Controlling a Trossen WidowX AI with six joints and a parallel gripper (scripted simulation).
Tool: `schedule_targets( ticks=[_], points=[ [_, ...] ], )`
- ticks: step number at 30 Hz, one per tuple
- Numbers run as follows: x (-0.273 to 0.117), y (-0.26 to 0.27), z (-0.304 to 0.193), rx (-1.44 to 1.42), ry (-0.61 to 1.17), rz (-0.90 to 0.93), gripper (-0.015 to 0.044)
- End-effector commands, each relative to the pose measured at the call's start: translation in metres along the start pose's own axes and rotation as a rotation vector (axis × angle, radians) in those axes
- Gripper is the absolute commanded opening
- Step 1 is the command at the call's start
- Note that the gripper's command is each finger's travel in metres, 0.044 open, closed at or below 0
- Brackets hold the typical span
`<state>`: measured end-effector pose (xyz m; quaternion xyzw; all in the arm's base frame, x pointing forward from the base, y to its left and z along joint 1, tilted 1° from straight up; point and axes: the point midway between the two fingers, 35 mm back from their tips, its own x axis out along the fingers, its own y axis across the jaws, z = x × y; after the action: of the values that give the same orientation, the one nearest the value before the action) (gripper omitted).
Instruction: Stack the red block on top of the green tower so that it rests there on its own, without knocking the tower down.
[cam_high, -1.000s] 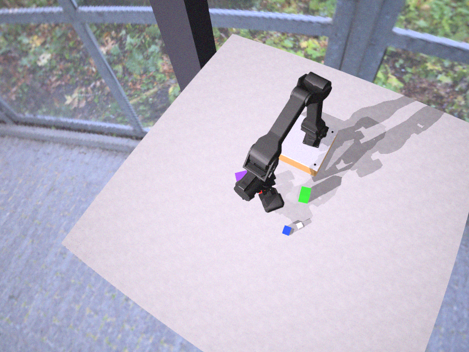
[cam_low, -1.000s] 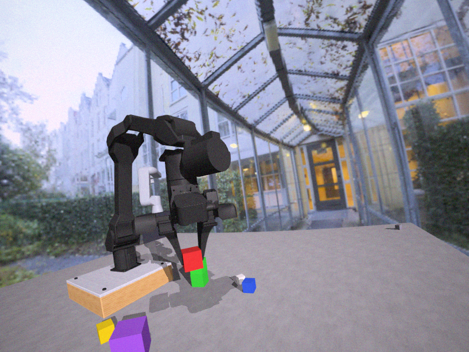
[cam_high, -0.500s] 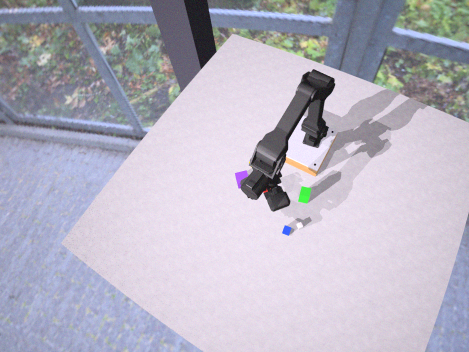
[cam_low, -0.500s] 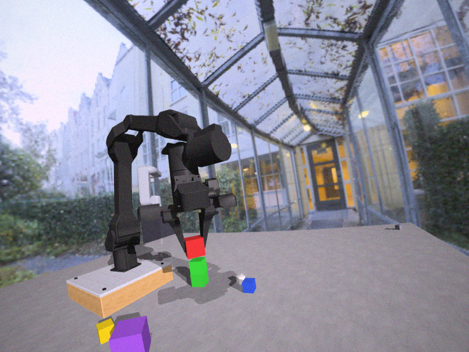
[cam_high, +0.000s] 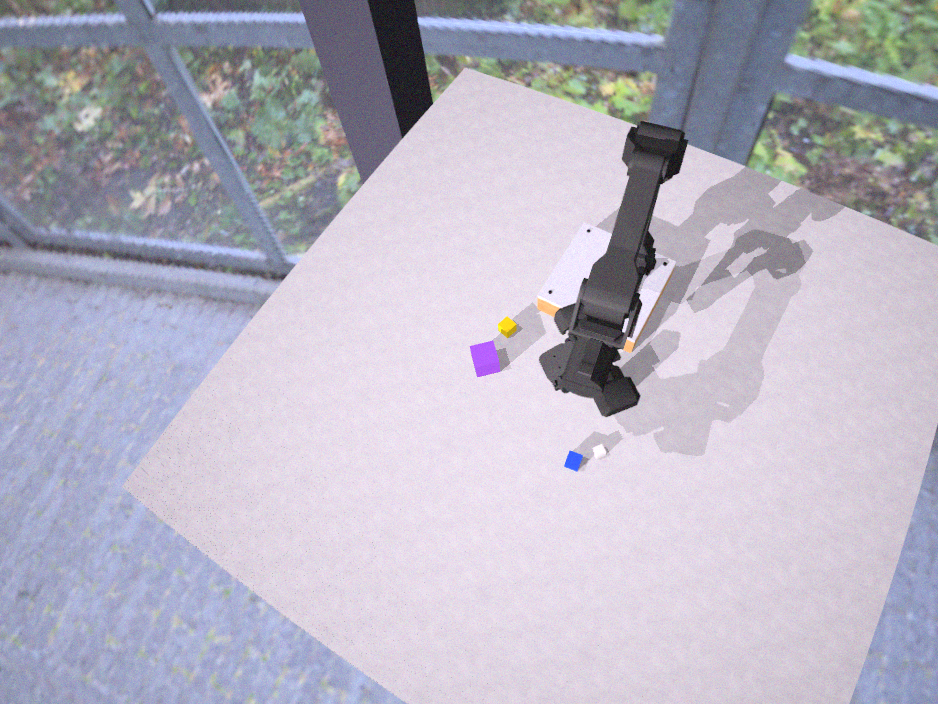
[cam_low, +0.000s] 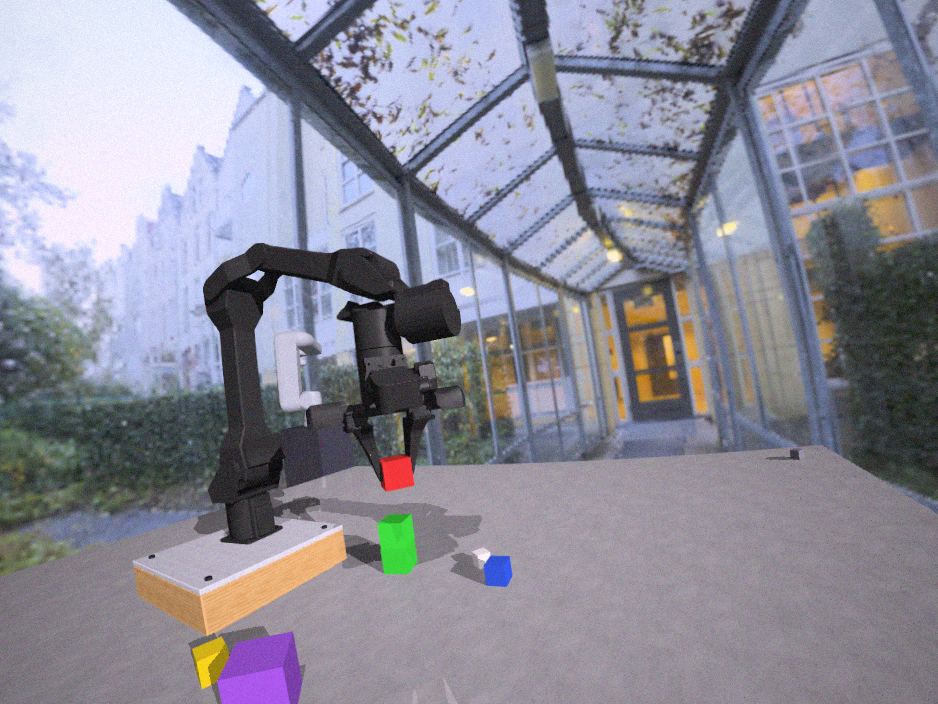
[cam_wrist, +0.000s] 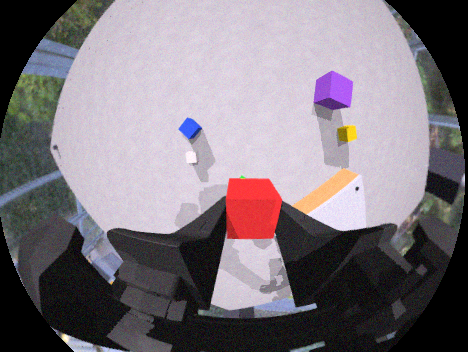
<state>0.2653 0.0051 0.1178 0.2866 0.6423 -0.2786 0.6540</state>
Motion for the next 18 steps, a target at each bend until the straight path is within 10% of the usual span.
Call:
schedule_targets(
  ticks=[1,18],
  points=[
    [0.003,0.000,-0.022,0.005,0.010,-0.005,0.0000],
    [0.025,-0.001,-0.045,0.005,0.012,-0.005,0.0000]
  ],
)
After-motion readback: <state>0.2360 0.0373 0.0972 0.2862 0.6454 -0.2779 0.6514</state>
